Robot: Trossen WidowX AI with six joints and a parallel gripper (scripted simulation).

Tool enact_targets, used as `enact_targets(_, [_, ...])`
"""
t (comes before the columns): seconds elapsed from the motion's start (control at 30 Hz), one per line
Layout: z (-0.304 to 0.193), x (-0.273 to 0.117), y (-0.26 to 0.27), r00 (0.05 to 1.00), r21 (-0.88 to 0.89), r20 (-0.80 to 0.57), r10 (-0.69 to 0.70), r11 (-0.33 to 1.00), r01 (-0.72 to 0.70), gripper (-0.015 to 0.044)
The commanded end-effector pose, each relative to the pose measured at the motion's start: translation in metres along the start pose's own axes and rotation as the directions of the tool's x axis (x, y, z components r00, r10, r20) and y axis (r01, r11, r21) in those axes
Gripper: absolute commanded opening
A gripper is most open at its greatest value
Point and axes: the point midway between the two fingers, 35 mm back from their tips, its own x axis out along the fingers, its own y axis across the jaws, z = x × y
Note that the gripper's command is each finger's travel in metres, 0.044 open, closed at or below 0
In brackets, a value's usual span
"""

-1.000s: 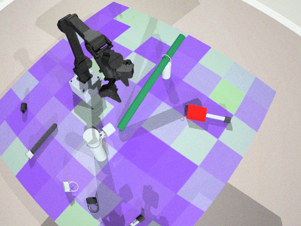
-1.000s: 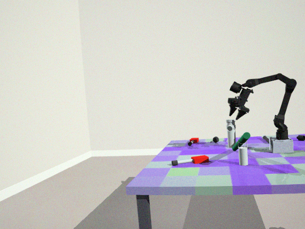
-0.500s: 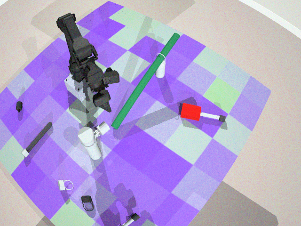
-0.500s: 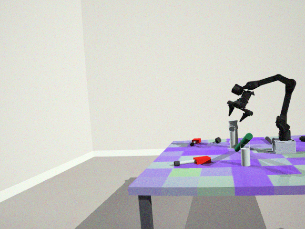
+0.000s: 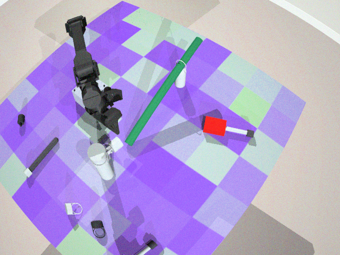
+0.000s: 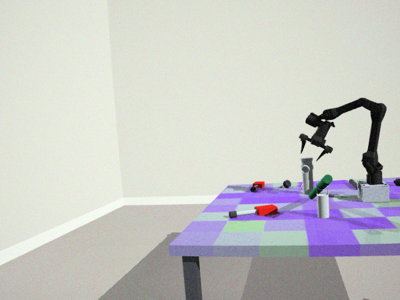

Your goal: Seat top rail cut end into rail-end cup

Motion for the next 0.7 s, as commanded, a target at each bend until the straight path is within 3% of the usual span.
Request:
enact_targets(0.0, [-0.002, 0.003, 0.001, 1.0, -0.024, 0.002, -0.001, 1.0, 0.001, 0.044])
enact_targets(0.17, [-0.003, 0.026, 0.014, 1.0, -0.024, 0.002, -0.001, 1.0, 0.001, 0.044])
enact_targets(0.67, [-0.003, 0.042, 0.014, 1.0, -0.024, 0.002, -0.002, 1.0, 0.002, 0.044])
